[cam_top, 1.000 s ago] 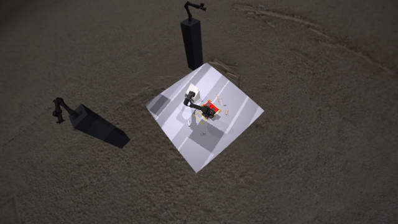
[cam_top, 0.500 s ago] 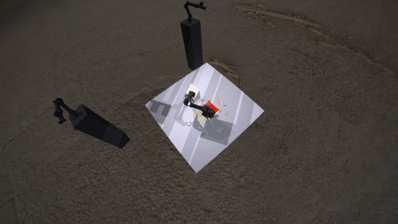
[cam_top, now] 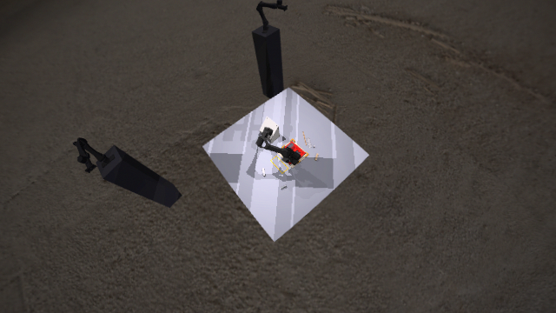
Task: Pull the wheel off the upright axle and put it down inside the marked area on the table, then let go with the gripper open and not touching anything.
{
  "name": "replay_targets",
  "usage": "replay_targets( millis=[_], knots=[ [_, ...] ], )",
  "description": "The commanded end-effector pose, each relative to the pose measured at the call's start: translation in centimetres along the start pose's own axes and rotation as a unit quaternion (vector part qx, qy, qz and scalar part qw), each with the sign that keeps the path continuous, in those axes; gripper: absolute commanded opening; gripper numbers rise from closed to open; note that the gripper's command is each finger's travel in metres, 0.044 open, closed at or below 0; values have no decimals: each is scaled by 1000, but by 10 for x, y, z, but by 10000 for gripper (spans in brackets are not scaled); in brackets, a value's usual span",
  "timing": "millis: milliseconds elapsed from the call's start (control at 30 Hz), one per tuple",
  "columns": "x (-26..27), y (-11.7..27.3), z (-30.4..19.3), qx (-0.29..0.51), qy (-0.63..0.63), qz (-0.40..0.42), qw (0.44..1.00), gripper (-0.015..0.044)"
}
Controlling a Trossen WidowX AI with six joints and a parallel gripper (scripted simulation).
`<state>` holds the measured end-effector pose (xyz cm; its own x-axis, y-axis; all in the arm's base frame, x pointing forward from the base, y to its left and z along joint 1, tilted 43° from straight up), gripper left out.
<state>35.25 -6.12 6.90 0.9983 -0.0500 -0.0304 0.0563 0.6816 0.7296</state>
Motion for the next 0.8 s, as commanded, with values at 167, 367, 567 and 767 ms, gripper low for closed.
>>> replay_targets(
  millis=[167,367,567,767],
  knots=[
    [0,7,0,0,-1,4,1000,0],
    [0,9,-1,-1,-1,4,1000,0],
    [0,11,-1,-1,0,4,1000,0],
    [0,13,-1,-1,0,5,1000,0]
  ],
)
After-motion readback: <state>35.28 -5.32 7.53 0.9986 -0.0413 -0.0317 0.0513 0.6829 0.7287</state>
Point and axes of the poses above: the point midway between the two fingers, 35 mm back from their tips, its own y axis back along the fingers, its own x axis across the jaws, z = x × y, the point moved 6 cm from there along y, back along the fingers, and after that the axes turned 8 degrees about y, right-handed, at the moved point
